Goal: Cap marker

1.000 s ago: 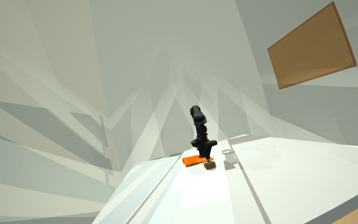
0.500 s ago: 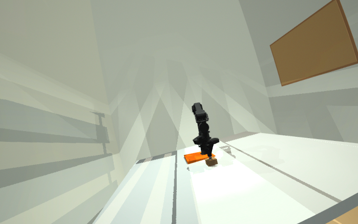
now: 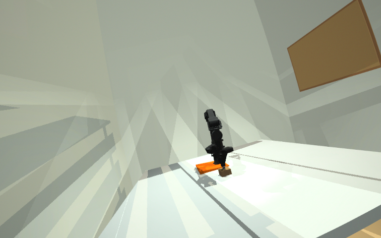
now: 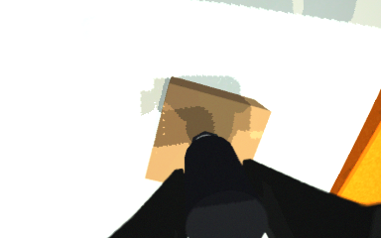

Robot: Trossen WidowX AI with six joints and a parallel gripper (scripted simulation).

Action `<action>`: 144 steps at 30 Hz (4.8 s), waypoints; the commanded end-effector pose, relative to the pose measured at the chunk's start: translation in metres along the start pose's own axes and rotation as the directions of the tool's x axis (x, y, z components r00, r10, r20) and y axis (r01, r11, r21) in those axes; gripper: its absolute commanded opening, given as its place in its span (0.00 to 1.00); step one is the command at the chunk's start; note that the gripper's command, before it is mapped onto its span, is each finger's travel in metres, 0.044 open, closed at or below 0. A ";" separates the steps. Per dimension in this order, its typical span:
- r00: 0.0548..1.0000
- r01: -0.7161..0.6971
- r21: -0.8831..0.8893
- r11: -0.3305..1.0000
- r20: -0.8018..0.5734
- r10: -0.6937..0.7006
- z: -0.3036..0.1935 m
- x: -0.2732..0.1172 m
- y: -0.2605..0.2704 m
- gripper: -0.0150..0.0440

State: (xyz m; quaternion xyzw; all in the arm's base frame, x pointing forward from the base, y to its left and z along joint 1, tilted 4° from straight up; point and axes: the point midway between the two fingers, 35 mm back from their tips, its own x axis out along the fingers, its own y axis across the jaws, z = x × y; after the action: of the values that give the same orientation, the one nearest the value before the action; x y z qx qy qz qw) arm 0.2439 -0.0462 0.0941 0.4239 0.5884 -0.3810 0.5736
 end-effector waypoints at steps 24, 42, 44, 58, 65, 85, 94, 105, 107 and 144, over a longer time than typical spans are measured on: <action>1.000 -0.001 0.005 1.000 -0.004 0.001 -0.001 0.001 0.000 0.25; 1.000 0.000 0.000 1.000 0.000 0.000 0.000 0.000 0.000 0.30; 1.000 0.000 0.000 1.000 0.000 0.000 0.000 0.000 0.000 0.39; 1.000 0.000 0.000 1.000 0.000 0.000 0.000 0.000 0.000 1.00; 1.000 0.000 0.000 1.000 0.000 0.000 0.001 -0.057 0.002 1.00; 1.000 -0.004 -0.910 0.416 -0.004 0.000 -0.001 -0.064 -0.003 0.38; 1.000 -0.004 -0.916 0.401 -0.004 0.000 -0.001 -0.064 -0.003 0.25; 1.000 -0.004 -0.916 0.401 -0.004 0.000 -0.001 -0.058 -0.003 0.25; 1.000 -0.004 -0.916 0.401 -0.004 0.000 -0.001 -0.055 -0.003 0.25; 1.000 -0.001 -0.918 0.396 0.005 0.014 0.003 -0.068 0.003 0.25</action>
State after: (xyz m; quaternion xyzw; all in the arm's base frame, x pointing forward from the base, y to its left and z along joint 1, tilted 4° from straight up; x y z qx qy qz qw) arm 0.2419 -0.0492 0.1384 0.0422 0.7010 0.0049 0.7119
